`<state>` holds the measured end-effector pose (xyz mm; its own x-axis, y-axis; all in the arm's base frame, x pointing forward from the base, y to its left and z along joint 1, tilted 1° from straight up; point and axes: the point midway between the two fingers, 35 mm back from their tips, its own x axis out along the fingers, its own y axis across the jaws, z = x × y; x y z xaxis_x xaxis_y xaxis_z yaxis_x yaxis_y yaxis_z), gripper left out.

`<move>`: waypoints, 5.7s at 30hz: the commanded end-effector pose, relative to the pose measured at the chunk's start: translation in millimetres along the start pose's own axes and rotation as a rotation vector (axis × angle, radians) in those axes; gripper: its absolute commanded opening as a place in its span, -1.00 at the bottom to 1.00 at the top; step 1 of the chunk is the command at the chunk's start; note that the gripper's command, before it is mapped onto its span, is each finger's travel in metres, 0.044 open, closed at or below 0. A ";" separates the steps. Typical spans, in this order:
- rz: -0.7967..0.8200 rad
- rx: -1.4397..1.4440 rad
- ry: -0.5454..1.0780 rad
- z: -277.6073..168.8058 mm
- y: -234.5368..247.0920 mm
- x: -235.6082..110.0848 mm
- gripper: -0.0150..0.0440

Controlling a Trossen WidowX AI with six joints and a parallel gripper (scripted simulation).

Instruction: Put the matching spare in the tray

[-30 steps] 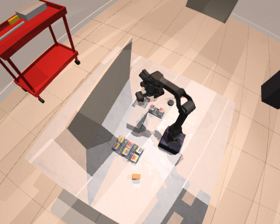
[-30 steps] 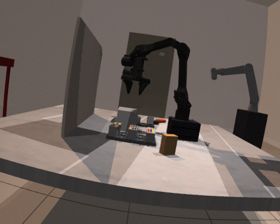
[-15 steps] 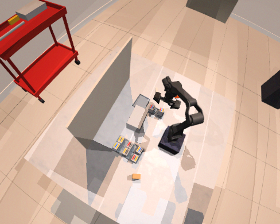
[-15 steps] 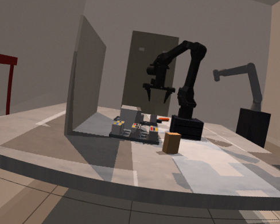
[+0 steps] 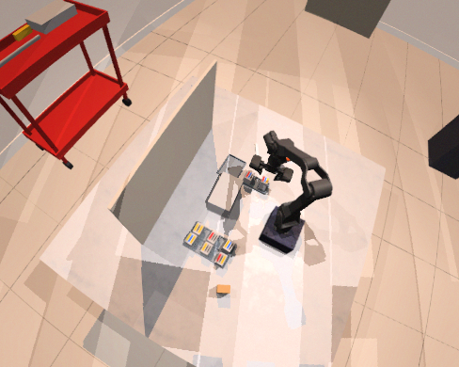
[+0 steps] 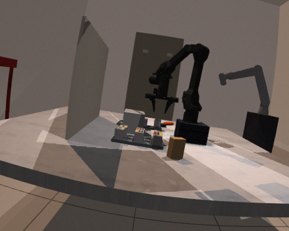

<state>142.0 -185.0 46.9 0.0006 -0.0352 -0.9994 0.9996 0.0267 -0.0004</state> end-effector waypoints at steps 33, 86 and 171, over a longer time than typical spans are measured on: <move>-0.001 0.005 0.001 2.6 2.5 57.1 0.53; -0.001 0.004 0.001 3.6 3.5 34.5 -0.49; 0.014 0.005 0.000 29.7 178.0 -64.1 -0.49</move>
<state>319.9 -207.4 115.0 0.0133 -0.0355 -0.9993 0.9996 0.0262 0.0123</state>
